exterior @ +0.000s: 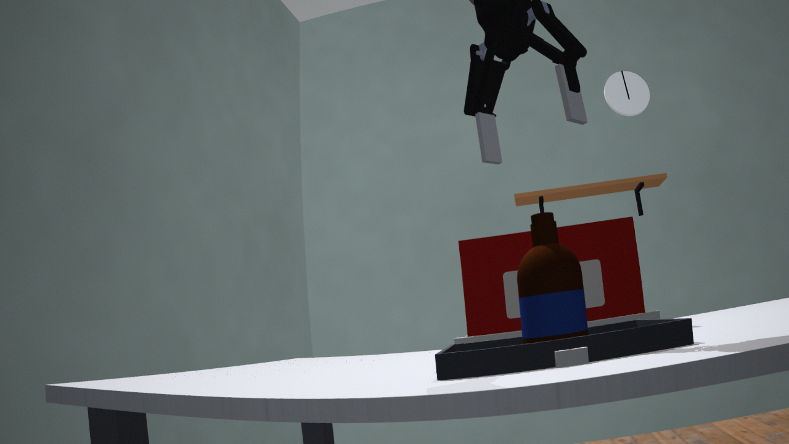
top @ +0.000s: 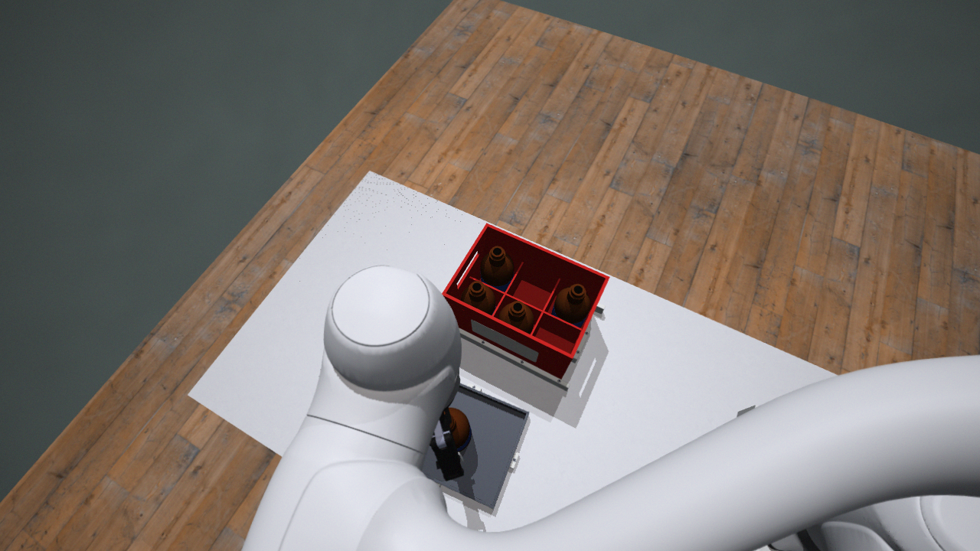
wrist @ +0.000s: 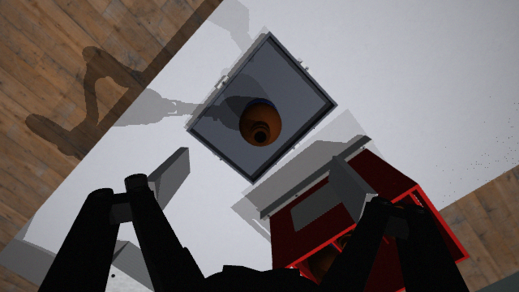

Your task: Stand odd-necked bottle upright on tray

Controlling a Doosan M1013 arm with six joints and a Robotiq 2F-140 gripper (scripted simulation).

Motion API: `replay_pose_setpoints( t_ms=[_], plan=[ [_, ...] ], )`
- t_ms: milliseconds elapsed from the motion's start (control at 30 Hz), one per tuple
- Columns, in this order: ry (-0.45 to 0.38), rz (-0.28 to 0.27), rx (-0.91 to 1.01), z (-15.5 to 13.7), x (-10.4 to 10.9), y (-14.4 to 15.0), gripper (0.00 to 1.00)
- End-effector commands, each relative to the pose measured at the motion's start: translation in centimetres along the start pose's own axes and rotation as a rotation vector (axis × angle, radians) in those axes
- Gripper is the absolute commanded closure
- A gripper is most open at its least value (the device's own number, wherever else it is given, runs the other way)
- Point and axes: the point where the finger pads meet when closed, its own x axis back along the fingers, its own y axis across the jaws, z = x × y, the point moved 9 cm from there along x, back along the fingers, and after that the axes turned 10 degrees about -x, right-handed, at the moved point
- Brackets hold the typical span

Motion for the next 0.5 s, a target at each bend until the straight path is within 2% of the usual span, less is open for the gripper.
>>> replay_pose_setpoints(
  t_ms=[0, 333, 367, 467],
  plan=[
    [0.000, 0.000, 0.000, 0.00, 0.24, 0.00, 0.00],
    [0.000, 0.000, 0.000, 0.00, 0.41, 0.00, 0.00],
    [0.000, 0.000, 0.000, 0.00, 0.41, 0.00, 1.00],
    [0.000, 0.000, 0.000, 0.00, 0.41, 0.00, 1.00]
  ],
)
